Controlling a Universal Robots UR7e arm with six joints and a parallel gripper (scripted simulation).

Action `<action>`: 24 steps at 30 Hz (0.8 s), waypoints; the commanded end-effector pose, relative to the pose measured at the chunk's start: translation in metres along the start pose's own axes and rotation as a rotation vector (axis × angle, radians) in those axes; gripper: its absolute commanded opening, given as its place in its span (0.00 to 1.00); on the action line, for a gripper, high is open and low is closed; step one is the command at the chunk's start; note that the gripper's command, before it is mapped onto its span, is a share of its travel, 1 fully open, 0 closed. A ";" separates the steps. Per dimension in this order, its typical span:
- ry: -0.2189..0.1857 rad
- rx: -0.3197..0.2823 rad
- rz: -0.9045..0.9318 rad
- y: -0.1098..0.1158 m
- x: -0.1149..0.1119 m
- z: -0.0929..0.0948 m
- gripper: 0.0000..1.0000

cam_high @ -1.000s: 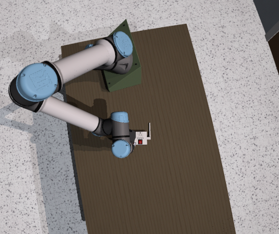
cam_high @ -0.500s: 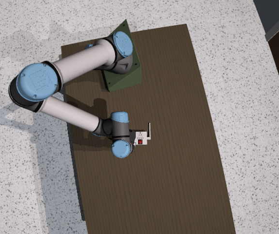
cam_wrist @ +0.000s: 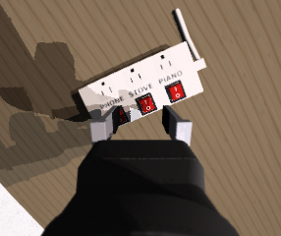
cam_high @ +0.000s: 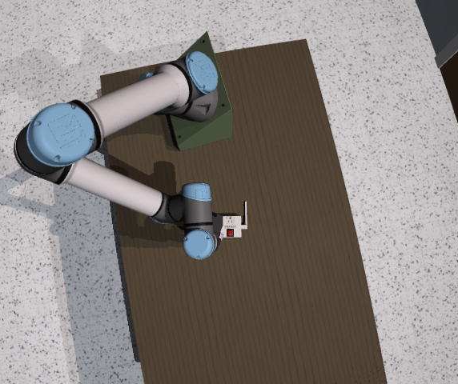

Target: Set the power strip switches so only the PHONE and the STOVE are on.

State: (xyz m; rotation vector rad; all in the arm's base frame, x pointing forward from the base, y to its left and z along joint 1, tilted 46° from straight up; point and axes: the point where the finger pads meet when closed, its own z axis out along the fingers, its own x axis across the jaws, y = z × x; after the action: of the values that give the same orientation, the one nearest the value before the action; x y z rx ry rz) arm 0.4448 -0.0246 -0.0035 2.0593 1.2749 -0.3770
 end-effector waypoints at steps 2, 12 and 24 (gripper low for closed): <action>0.001 -0.001 0.000 0.000 0.000 0.000 1.00; 0.001 -0.001 0.000 0.000 0.000 0.000 1.00; -0.001 -0.009 -0.071 -0.008 0.001 -0.011 1.00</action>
State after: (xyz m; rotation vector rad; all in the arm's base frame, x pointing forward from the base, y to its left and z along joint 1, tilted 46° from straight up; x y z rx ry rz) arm 0.4442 -0.0239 -0.0032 2.0554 1.2808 -0.3795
